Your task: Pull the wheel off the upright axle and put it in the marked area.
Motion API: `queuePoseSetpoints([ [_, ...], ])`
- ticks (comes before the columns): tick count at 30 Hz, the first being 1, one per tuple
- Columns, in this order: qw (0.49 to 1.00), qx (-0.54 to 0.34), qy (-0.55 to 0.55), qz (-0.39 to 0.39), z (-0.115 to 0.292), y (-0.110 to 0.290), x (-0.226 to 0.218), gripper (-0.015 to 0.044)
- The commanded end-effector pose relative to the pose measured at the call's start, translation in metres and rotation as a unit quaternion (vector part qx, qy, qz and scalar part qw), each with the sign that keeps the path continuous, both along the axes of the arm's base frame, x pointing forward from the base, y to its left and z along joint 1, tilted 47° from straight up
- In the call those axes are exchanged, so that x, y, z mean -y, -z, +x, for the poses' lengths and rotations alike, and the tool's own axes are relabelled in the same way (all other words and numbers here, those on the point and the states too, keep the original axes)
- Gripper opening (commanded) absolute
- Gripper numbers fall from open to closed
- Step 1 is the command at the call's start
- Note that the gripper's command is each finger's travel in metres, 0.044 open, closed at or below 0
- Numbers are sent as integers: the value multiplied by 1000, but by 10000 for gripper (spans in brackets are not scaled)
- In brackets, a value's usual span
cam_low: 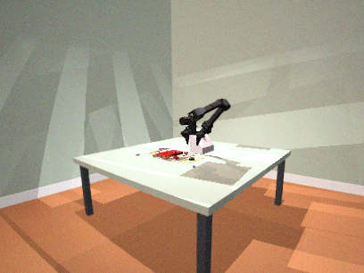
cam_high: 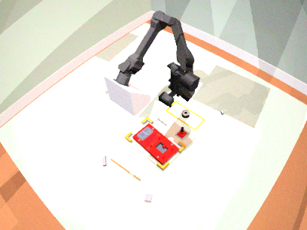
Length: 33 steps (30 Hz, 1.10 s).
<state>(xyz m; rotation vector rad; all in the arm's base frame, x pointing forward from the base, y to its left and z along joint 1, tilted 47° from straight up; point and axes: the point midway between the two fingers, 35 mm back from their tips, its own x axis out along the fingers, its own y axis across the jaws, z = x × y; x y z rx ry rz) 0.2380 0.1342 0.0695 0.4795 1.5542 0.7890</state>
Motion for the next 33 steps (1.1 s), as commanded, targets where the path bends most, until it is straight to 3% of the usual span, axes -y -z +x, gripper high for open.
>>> queuePoseSetpoints([
  [1,1000,-4,-3,1,-28,-1,23,440],
  [33,1000,-4,-4,2,-33,-2,28,440],
])
